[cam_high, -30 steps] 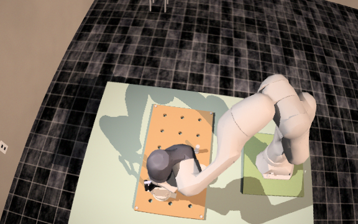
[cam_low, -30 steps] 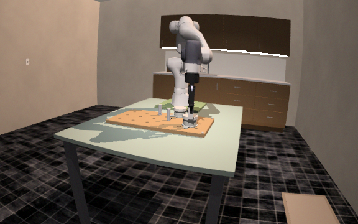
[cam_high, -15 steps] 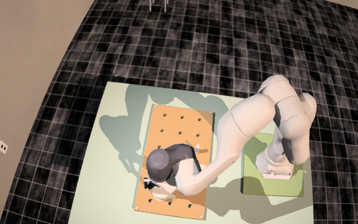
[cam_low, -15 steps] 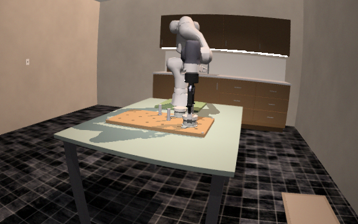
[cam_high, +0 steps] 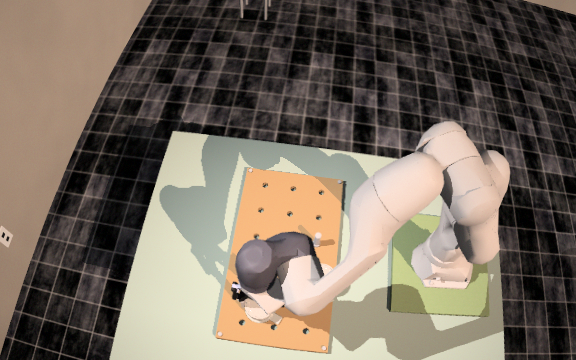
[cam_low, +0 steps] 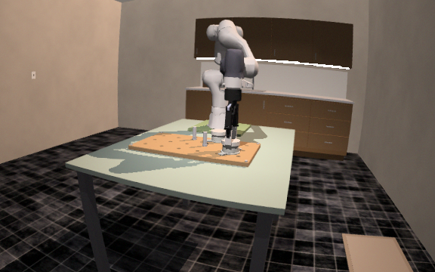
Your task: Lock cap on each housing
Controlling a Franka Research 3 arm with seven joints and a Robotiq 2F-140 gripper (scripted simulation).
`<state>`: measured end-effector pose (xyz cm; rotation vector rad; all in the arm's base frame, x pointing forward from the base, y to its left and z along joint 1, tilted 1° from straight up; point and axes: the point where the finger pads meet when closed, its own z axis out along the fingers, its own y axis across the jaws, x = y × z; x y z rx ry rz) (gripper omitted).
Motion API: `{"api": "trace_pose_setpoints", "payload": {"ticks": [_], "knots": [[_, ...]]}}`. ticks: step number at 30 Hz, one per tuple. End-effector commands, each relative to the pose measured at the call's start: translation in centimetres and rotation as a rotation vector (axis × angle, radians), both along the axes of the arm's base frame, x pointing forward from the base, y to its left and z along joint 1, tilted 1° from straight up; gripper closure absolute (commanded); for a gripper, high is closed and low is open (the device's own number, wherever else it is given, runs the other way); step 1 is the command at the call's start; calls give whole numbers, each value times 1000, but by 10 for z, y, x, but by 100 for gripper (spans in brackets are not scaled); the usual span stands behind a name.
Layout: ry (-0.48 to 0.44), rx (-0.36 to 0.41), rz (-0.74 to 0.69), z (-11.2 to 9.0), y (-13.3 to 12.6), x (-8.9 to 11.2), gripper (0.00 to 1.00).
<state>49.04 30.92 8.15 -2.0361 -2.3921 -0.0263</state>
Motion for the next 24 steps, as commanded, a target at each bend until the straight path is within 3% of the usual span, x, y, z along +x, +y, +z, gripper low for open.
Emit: {"api": "trace_pose_setpoints", "payload": {"ticks": [1,16,24], "knots": [[3,-3,-89,-2,0,-2,90],[7,0,-381,-2,0,-2,90],[7,0,-414,-2,0,-2,90]]}}
